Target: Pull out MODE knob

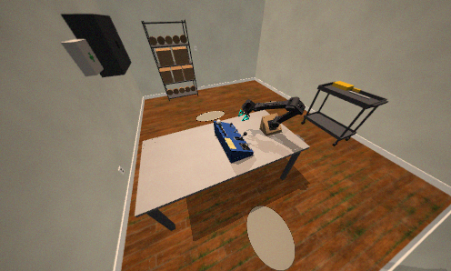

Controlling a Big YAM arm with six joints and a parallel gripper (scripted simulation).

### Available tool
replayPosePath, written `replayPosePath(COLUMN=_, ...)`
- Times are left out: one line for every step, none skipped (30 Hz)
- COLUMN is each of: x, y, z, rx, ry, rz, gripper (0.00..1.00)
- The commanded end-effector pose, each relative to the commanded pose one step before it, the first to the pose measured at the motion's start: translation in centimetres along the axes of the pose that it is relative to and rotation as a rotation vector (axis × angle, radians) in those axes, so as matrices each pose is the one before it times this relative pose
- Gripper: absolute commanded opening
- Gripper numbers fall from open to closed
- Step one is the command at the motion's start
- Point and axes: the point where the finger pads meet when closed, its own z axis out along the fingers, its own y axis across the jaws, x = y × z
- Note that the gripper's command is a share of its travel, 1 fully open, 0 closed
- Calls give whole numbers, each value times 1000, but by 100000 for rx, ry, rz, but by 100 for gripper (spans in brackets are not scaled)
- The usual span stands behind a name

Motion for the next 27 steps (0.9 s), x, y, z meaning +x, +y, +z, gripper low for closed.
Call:
replayPosePath(x=-2297, y=-164, z=-70, rx=142, ry=-2426, rz=-5333, gripper=100)
replayPosePath(x=0, y=0, z=0, rx=0, ry=0, rz=0, gripper=100)
replayPosePath(x=0, y=0, z=0, rx=0, ry=0, rz=0, gripper=100)
replayPosePath(x=0, y=0, z=0, rx=0, ry=0, rz=0, gripper=100)
replayPosePath(x=0, y=0, z=0, rx=0, ry=0, rz=0, gripper=100)
replayPosePath(x=0, y=0, z=0, rx=0, ry=0, rz=0, gripper=100)
replayPosePath(x=0, y=0, z=0, rx=0, ry=0, rz=0, gripper=100)
replayPosePath(x=0, y=0, z=0, rx=0, ry=0, rz=0, gripper=100)
replayPosePath(x=0, y=0, z=0, rx=0, ry=0, rz=0, gripper=100)
replayPosePath(x=0, y=0, z=0, rx=0, ry=0, rz=0, gripper=100)
replayPosePath(x=0, y=0, z=0, rx=0, ry=0, rz=0, gripper=100)
replayPosePath(x=0, y=0, z=0, rx=0, ry=0, rz=0, gripper=100)
replayPosePath(x=0, y=0, z=0, rx=0, ry=0, rz=0, gripper=100)
replayPosePath(x=0, y=0, z=0, rx=0, ry=0, rz=0, gripper=100)
replayPosePath(x=0, y=0, z=0, rx=0, ry=0, rz=0, gripper=100)
replayPosePath(x=0, y=0, z=0, rx=0, ry=0, rz=0, gripper=100)
replayPosePath(x=234, y=-175, z=-206, rx=580, ry=-145, rz=1563, gripper=100)
replayPosePath(x=-32, y=-11, z=-37, rx=33, ry=-5, rz=14, gripper=100)
replayPosePath(x=0, y=0, z=0, rx=0, ry=0, rz=0, gripper=100)
replayPosePath(x=0, y=0, z=0, rx=0, ry=0, rz=0, gripper=100)
replayPosePath(x=-82, y=-28, z=-95, rx=86, ry=-12, rz=37, gripper=100)
replayPosePath(x=-225, y=-64, z=-178, rx=201, ry=-246, rz=-338, gripper=100)
replayPosePath(x=-493, y=-141, z=-277, rx=411, ry=-843, rz=-830, gripper=100)
replayPosePath(x=-591, y=-90, z=-200, rx=219, ry=-737, rz=-898, gripper=100)
replayPosePath(x=-459, y=-45, z=-104, rx=-15, ry=-402, rz=-723, gripper=100)
replayPosePath(x=12, y=-41, z=-86, rx=-25, ry=107, rz=182, gripper=100)
replayPosePath(x=26, y=-59, z=-100, rx=-16, ry=150, rz=251, gripper=100)
